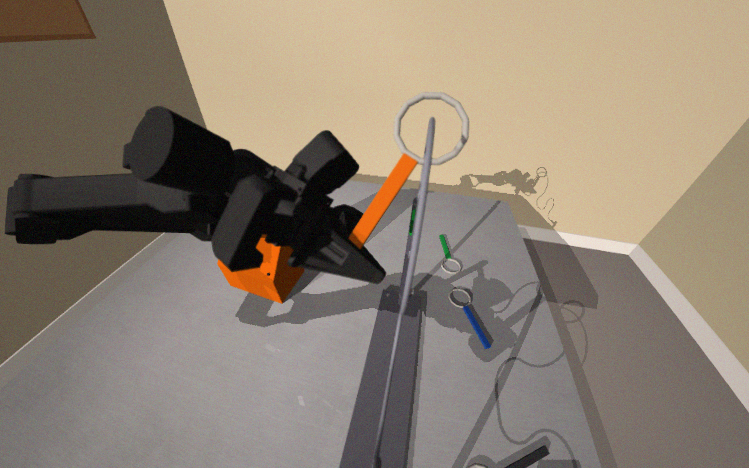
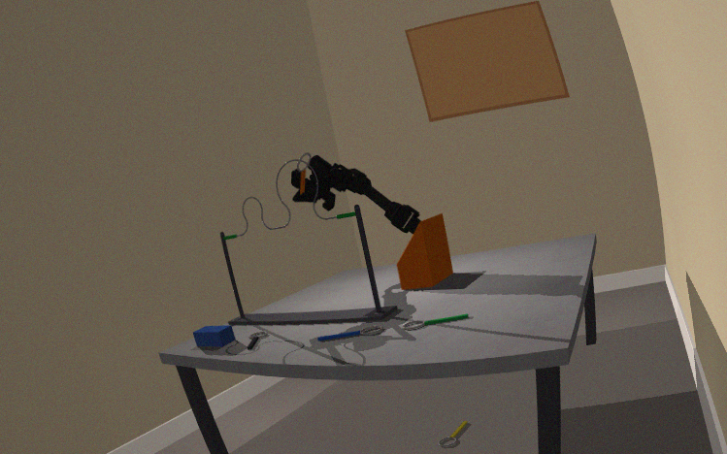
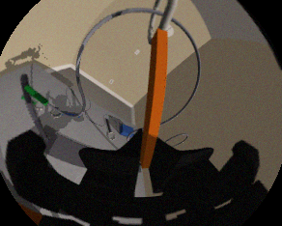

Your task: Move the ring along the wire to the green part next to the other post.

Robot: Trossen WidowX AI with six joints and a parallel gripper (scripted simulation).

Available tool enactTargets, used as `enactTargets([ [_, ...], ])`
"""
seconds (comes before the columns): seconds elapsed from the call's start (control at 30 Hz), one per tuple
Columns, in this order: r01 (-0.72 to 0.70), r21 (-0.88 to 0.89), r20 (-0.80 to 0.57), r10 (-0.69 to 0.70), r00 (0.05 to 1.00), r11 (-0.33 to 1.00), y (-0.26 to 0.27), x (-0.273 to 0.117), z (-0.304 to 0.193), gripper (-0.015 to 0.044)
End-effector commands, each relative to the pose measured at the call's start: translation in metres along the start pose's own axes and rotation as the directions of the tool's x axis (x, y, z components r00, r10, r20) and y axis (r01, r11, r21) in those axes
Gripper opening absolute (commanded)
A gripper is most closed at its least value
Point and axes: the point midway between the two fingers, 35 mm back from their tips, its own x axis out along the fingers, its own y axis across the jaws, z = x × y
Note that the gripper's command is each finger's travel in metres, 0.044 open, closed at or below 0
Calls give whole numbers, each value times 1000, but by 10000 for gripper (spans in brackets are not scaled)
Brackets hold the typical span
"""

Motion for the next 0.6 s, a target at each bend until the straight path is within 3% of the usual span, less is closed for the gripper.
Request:
enactTargets([
  [0.0, 17, -41, 13, -16, 1000, 999, -1, 0, 1, -150],
  [0.57, 105, -229, 50, -96, 994, 968, -10, 1, 2, -150],
])
